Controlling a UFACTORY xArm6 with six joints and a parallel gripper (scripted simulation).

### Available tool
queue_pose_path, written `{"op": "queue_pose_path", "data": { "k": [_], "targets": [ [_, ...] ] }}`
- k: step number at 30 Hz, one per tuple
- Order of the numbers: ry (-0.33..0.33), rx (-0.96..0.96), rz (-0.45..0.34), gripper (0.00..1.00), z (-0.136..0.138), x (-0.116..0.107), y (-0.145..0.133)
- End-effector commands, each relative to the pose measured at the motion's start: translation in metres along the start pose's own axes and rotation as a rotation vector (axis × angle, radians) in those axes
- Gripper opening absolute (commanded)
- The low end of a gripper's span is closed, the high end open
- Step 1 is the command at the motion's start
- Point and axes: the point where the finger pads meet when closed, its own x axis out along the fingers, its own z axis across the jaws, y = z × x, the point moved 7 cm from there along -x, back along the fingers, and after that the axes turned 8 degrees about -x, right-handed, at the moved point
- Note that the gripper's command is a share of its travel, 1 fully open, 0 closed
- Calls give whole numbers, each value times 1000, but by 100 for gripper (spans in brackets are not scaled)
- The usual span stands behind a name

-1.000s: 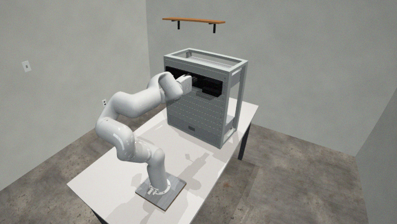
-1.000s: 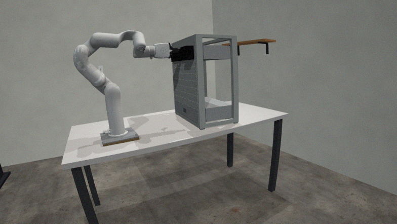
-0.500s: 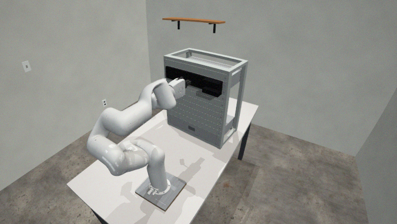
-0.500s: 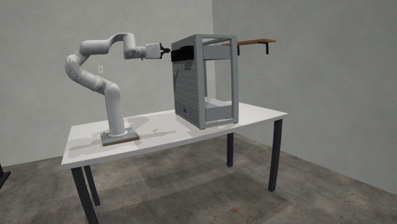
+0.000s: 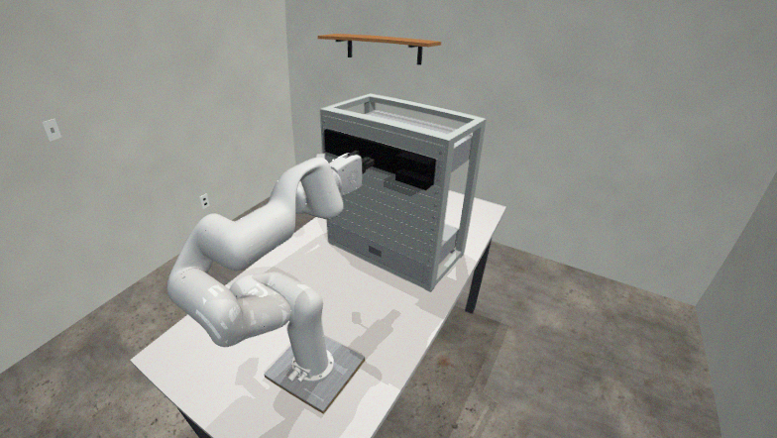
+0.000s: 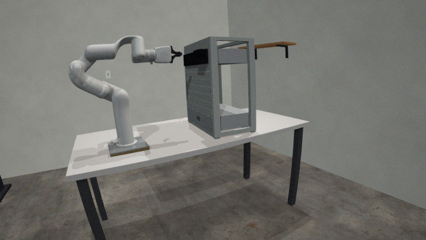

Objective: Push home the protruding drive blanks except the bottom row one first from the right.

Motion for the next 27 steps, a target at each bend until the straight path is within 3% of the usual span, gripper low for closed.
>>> {"op": "queue_pose_path", "data": {
  "k": [1, 27],
  "targets": [
    [-3, 1, 0, 0, 1, 0, -3],
    [-2, 1, 0, 0, -6, -2, -53]
  ]
}}
